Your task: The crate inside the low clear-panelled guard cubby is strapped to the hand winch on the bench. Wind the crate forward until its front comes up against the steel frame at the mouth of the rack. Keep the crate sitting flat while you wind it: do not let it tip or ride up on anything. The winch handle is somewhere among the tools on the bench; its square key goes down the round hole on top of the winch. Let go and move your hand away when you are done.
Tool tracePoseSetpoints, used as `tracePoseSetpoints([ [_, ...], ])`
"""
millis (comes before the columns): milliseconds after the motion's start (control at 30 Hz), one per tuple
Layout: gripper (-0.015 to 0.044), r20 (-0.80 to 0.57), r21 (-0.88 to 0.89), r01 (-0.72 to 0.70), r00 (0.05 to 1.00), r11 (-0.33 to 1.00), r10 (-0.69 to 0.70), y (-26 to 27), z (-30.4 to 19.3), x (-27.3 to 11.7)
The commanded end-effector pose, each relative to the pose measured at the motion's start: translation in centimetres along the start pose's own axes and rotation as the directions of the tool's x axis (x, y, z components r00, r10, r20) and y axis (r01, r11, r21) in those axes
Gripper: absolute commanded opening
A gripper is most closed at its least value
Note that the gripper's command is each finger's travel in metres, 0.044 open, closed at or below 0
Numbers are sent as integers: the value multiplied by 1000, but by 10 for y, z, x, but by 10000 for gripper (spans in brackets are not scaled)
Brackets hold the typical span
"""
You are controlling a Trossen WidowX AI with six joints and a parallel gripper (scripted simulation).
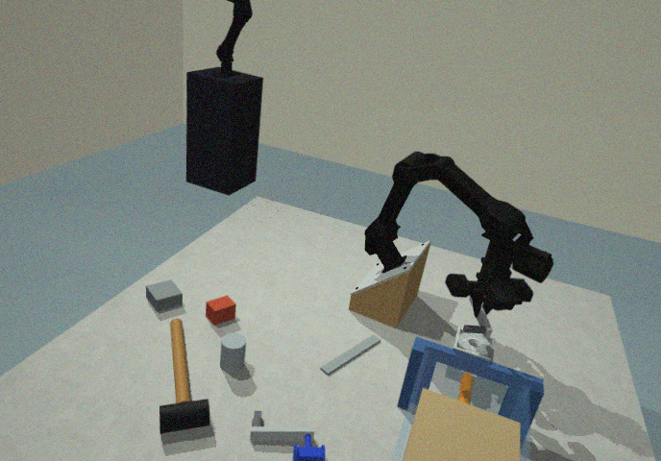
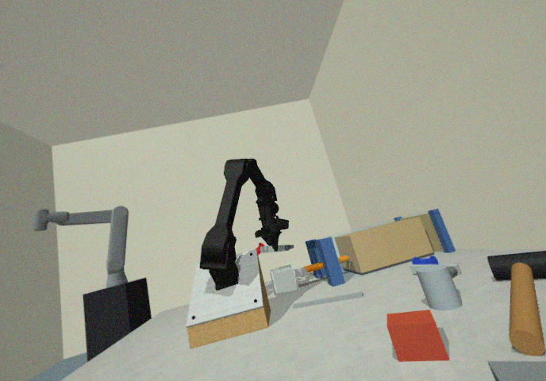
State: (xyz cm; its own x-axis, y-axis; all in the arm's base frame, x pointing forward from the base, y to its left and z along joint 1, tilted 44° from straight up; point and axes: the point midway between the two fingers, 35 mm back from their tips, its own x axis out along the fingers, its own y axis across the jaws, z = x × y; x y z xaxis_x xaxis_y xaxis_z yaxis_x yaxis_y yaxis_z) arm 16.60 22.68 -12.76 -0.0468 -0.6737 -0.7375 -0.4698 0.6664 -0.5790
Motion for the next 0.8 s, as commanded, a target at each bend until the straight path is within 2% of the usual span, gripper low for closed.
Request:
tracePoseSetpoints([
  [0, 0, 0, -7, -45, 999, 999, 45, 0, -1, 0],
  [767, 0, 3, -12, -437, 899, 899, 437, -1, 0, 0],
])
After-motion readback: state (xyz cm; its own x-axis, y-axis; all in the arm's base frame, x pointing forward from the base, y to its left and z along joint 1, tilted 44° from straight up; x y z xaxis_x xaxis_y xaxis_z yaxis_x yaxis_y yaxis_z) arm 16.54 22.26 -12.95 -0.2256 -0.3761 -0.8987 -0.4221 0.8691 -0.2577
